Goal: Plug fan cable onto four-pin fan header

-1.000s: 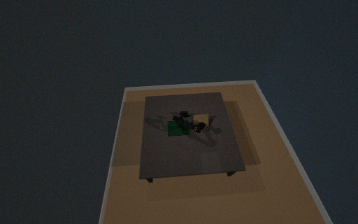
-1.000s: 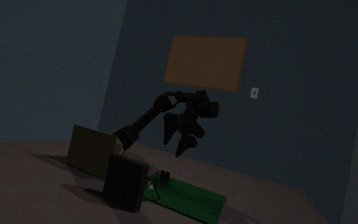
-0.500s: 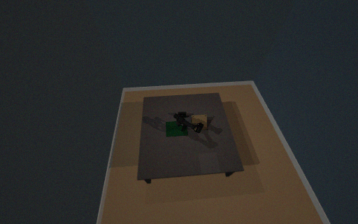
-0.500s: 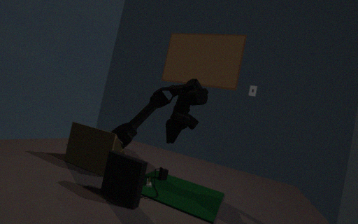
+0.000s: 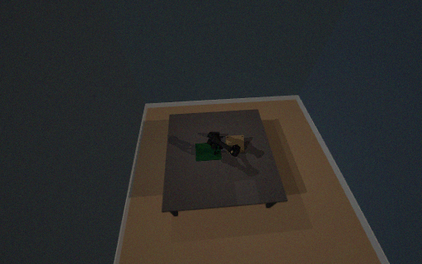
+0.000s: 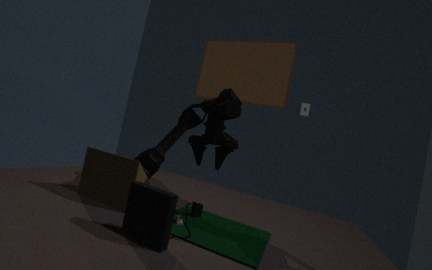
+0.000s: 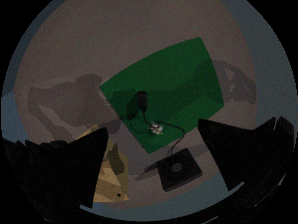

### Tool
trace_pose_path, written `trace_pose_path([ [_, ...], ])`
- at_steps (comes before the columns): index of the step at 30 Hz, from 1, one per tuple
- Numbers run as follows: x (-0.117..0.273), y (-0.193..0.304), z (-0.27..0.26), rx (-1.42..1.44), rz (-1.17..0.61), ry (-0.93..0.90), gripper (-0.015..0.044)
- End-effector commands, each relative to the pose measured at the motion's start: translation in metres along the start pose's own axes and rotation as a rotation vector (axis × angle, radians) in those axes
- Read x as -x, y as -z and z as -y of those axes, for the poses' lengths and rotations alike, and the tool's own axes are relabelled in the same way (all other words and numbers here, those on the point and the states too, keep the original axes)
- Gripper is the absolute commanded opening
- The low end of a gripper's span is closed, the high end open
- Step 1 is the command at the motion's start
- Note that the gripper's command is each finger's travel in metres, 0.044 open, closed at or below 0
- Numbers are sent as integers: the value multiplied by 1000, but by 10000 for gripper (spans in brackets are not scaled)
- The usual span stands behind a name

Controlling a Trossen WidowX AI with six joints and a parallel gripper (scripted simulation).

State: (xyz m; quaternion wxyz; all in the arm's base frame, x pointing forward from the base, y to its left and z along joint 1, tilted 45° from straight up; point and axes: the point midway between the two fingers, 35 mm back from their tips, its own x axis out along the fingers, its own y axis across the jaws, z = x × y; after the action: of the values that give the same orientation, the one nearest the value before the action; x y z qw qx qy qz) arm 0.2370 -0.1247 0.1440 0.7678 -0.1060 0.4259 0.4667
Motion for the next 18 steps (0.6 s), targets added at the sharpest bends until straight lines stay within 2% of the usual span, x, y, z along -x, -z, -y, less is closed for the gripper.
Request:
trace_pose_path([
  [1, -2, -1, -1, 16, 12, -3, 440],
  [4, -23, -2, 1, 7, 17, -17, 440],
  [10, -97, -4, -6, -27, 33, -76, 440],
  [18, -102, -4, -7, -28, 33, -78, 440],
])
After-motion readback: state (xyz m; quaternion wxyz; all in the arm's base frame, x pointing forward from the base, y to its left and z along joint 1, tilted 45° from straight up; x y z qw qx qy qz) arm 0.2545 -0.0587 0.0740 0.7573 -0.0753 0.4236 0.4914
